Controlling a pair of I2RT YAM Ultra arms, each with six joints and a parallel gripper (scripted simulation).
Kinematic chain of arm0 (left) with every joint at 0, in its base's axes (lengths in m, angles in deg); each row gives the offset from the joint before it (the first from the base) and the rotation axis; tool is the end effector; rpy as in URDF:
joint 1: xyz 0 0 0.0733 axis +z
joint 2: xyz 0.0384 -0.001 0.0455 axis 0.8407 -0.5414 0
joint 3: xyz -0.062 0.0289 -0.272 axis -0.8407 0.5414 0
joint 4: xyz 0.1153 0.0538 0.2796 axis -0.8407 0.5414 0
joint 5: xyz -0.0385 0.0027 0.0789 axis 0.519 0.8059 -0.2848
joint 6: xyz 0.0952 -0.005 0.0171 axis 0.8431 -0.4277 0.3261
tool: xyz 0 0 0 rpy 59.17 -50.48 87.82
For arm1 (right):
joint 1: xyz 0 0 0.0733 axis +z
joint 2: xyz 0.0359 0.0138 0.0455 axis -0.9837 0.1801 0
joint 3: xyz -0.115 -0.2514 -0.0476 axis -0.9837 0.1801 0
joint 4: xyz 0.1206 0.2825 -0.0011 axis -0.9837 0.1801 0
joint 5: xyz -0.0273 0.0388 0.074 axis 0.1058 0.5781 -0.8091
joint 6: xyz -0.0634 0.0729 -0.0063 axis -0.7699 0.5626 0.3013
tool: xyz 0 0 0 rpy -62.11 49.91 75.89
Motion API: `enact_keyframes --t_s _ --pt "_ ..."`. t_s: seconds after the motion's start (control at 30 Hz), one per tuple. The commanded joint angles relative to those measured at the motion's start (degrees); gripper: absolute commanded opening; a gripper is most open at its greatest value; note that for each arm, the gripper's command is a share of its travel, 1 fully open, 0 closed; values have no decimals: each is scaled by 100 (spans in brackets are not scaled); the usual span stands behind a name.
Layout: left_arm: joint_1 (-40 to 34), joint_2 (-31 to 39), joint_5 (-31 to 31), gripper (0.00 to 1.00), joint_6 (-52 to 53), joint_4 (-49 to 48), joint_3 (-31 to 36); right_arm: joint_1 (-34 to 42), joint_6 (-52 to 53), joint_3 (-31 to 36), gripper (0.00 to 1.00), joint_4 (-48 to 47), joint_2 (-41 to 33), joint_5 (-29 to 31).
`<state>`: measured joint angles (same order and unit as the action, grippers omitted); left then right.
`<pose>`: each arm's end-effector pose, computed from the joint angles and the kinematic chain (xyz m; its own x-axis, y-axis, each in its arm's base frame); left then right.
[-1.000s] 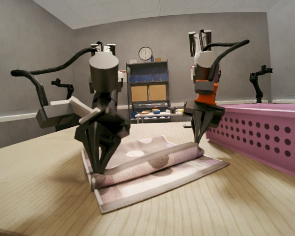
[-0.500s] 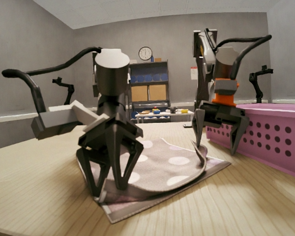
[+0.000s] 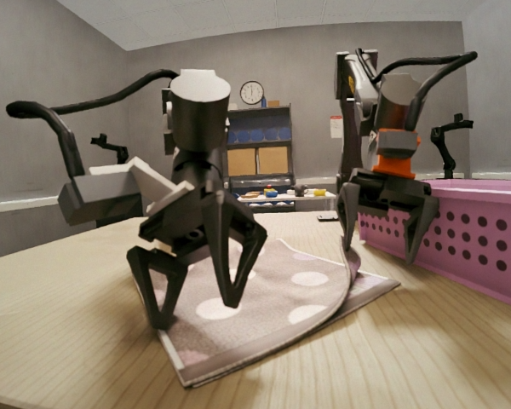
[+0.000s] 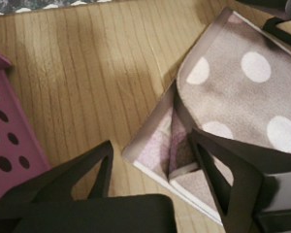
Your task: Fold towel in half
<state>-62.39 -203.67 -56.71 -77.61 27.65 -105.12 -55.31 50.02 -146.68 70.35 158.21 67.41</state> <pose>0.4886 -0.0638 0.0919 -0.8106 -0.0184 -0.5853 0.1519 0.9587 -0.2405 0.6007 0.2588 0.0884 -0.6851 0.4627 -0.5627 0.2427 0.8732 0.4226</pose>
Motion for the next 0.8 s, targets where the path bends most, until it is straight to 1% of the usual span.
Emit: enact_keyframes --t_s 0.0,0.07,0.1,0.2,0.23,0.43,0.77 --pt "18 321 -56 78 72 254 -245 -29 -51 -324 84 256 -323 81" --pt "18 321 -56 78 72 254 -245 -29 -51 -324 84 256 -323 81" --pt "58 472 10 78 88 589 -447 -29 -28 -519 84 477 -402 99" --pt "59 463 8 78 95 636 -484 -28 -26 -573 84 528 -384 100" --pt "39 511 53 78 107 813 -624 31 88 -725 84 686 -404 121" --pt "41 446 45 78 113 885 -680 32 50 -839 84 785 -368 126" --pt "10 398 17 78 75 827 -571 33 51 -836 84 795 -355 127"
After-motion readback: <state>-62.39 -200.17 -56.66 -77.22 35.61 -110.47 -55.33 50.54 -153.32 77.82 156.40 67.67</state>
